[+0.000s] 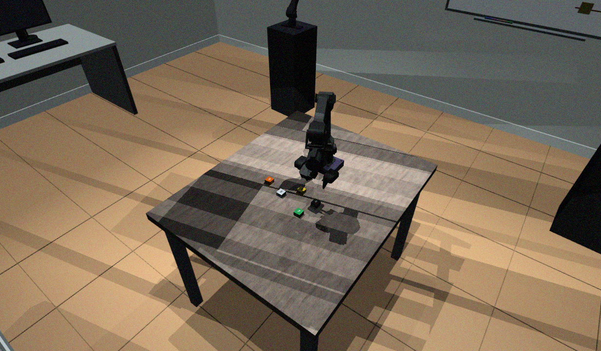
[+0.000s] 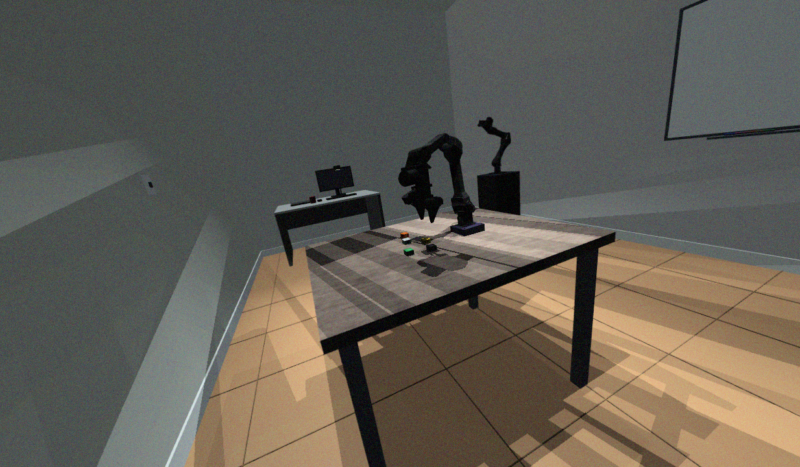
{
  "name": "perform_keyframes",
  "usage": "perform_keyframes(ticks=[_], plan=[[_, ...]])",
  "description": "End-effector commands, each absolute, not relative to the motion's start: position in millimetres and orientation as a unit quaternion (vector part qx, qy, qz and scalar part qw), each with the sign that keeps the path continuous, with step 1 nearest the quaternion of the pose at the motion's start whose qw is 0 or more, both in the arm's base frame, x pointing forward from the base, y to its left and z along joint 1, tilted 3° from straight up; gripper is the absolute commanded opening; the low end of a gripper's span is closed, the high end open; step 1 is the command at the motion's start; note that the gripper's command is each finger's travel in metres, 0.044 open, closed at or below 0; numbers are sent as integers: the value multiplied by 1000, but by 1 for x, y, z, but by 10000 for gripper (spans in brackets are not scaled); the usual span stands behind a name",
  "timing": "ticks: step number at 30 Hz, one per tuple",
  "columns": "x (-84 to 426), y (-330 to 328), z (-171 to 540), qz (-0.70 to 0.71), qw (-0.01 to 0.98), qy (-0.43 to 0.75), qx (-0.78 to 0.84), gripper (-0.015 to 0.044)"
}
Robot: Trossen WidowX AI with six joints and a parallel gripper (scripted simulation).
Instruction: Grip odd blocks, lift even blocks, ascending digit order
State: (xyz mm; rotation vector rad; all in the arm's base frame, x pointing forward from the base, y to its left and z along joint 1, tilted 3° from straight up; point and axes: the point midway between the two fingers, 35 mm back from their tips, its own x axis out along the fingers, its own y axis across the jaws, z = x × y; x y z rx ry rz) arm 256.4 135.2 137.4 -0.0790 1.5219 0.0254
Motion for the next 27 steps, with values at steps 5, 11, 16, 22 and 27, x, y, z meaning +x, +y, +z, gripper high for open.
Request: perform_keyframes(ticks=[5,11,16,22,27], plan=[[321,121,143,12,726,686,-36,400],[338,116,144,10,726,686,-36,400],[338,116,144,10,726,686,-36,400],[338,116,144,10,726,686,-36,400],[338,116,144,10,726,686,-36,400]])
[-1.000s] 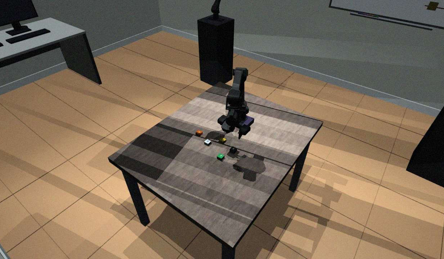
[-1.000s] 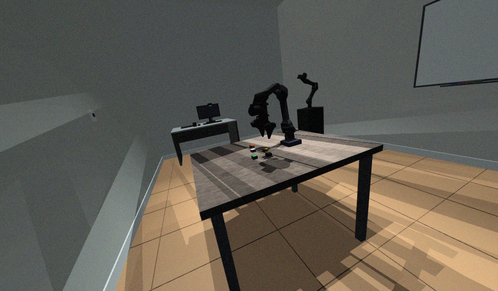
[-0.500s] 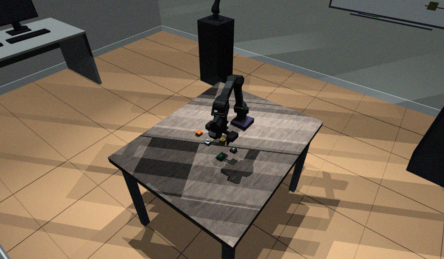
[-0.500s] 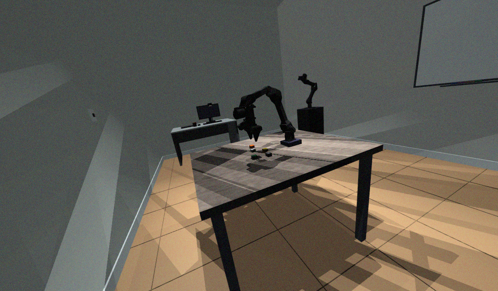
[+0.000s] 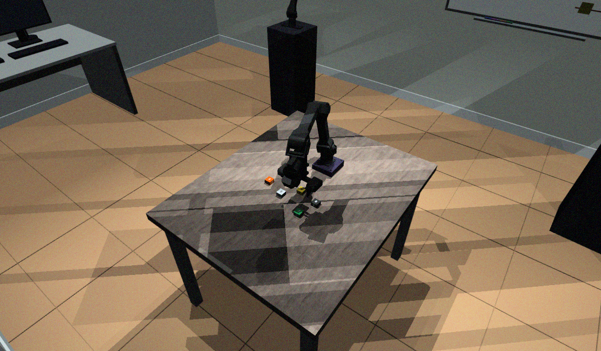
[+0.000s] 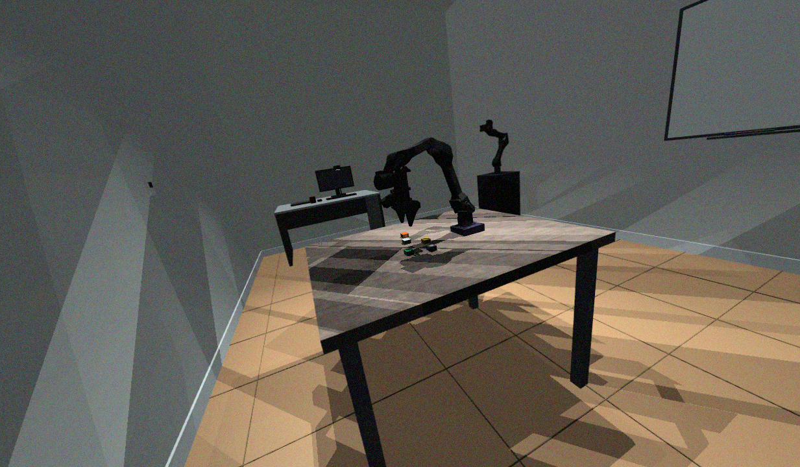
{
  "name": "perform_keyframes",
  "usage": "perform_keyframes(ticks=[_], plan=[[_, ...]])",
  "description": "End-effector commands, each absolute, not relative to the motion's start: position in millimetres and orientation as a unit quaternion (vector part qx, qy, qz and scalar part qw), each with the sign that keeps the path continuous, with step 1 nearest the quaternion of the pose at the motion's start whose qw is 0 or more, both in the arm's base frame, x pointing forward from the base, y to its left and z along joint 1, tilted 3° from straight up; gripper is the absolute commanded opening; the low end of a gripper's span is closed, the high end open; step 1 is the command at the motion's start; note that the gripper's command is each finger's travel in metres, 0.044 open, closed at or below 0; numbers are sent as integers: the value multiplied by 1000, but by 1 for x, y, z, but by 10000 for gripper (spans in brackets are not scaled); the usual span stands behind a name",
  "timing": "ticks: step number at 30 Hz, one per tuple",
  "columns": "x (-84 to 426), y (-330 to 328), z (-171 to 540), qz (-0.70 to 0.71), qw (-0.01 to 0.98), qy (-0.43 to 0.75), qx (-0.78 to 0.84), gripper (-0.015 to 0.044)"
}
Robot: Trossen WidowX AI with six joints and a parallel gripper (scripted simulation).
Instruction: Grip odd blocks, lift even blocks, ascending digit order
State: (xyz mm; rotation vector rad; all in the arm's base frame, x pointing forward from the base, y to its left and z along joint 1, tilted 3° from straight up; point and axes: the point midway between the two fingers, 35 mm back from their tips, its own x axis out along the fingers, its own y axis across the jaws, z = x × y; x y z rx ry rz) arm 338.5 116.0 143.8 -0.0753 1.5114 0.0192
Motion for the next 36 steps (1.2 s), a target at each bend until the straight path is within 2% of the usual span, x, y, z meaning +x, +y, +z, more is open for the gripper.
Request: perform_keyframes(ticks=[1,11,15,21,36], plan=[[338,113,144,10,726,686,-36,400],[297,-25,147,6,725,687,-40,400],[298,-27,138,6,725,687,-40,400],[301,-31,68,6,725,687,-40,400],[302,-31,54,6,725,687,-40,400]])
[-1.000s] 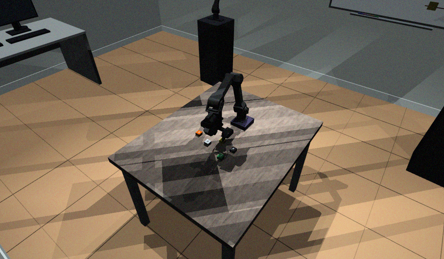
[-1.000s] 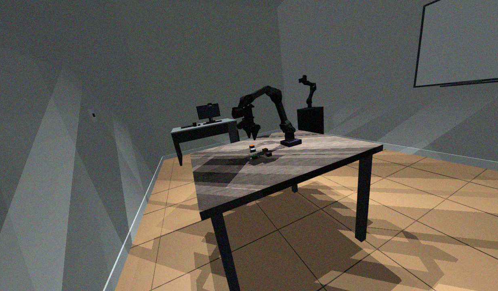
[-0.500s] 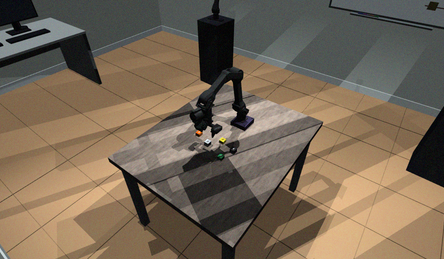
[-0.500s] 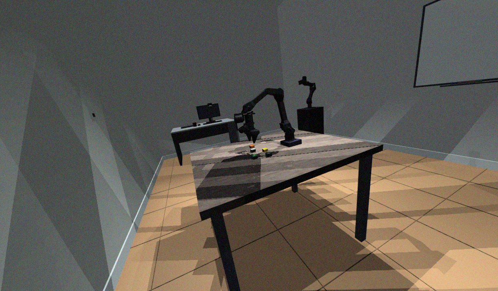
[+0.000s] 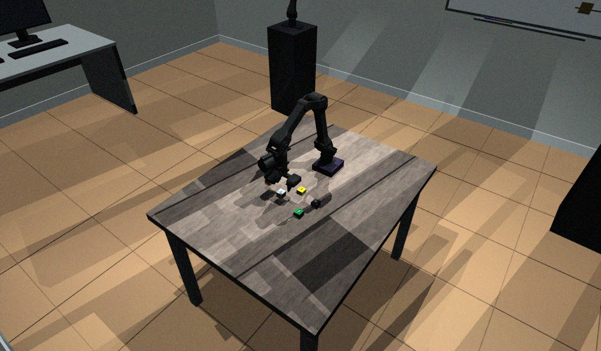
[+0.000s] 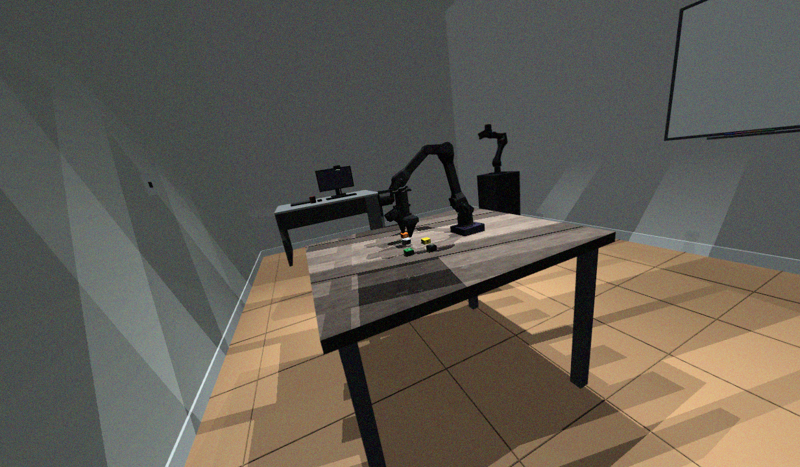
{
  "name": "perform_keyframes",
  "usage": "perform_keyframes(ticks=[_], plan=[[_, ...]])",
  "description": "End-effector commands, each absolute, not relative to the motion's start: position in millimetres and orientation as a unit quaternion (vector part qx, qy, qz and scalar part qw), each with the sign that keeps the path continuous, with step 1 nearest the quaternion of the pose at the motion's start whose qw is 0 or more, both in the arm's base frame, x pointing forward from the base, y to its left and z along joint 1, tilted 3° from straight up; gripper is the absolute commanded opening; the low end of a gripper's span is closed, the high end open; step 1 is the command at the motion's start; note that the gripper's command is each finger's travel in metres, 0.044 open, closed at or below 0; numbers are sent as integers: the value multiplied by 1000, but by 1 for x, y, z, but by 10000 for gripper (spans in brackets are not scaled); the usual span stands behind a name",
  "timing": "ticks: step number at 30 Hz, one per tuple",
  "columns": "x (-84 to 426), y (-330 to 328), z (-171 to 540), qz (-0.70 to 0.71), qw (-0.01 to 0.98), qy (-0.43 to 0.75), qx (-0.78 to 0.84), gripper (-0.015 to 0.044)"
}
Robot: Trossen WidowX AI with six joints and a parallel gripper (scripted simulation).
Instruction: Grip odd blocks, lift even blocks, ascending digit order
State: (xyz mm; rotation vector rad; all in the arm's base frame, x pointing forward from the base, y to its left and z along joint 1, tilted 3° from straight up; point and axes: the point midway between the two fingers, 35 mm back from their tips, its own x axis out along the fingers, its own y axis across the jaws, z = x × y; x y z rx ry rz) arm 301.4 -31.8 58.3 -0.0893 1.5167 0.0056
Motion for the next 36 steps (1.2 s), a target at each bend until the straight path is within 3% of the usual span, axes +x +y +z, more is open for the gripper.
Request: perform_keyframes(ticks=[1,17,28,36], plan=[[302,-31,52,6,725,687,-40,400],[302,-32,30,5,725,687,-40,400],[302,-32,30,5,725,687,-40,120],[302,-32,30,5,725,687,-40,120]])
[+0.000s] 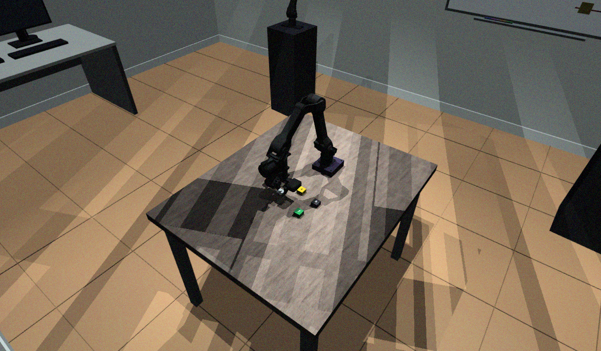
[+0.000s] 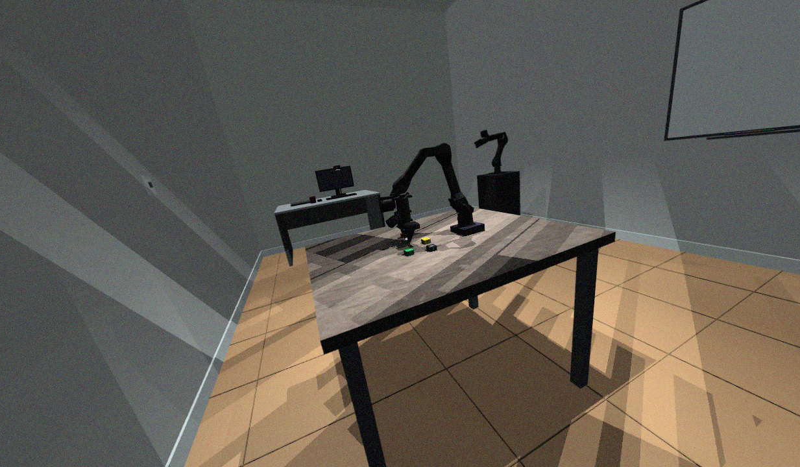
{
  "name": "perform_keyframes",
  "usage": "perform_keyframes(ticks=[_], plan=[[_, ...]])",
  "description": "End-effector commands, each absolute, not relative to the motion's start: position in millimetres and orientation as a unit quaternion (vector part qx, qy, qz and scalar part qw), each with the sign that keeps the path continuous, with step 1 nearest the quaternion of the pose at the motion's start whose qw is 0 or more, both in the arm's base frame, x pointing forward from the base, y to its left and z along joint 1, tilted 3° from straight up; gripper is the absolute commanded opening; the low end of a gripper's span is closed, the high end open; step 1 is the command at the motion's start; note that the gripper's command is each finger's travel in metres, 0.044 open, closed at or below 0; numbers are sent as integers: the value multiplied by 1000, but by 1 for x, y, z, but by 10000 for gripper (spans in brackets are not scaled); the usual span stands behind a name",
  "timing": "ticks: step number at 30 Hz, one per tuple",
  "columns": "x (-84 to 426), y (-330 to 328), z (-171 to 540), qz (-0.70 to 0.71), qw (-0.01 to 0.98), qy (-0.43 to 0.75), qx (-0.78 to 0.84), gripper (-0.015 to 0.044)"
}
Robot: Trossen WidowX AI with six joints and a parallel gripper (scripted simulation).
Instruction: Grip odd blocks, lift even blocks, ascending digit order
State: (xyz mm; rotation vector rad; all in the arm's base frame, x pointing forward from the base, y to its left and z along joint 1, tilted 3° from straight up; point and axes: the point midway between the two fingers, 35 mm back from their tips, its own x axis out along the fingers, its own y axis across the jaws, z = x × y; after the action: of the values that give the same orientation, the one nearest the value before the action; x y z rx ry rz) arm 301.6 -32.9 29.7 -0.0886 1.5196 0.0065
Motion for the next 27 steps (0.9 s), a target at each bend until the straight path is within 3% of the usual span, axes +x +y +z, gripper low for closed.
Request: perform_keyframes(ticks=[1,27], plan=[[302,-32,30,5,725,687,-40,120],[302,-32,44,6,725,687,-40,120]])
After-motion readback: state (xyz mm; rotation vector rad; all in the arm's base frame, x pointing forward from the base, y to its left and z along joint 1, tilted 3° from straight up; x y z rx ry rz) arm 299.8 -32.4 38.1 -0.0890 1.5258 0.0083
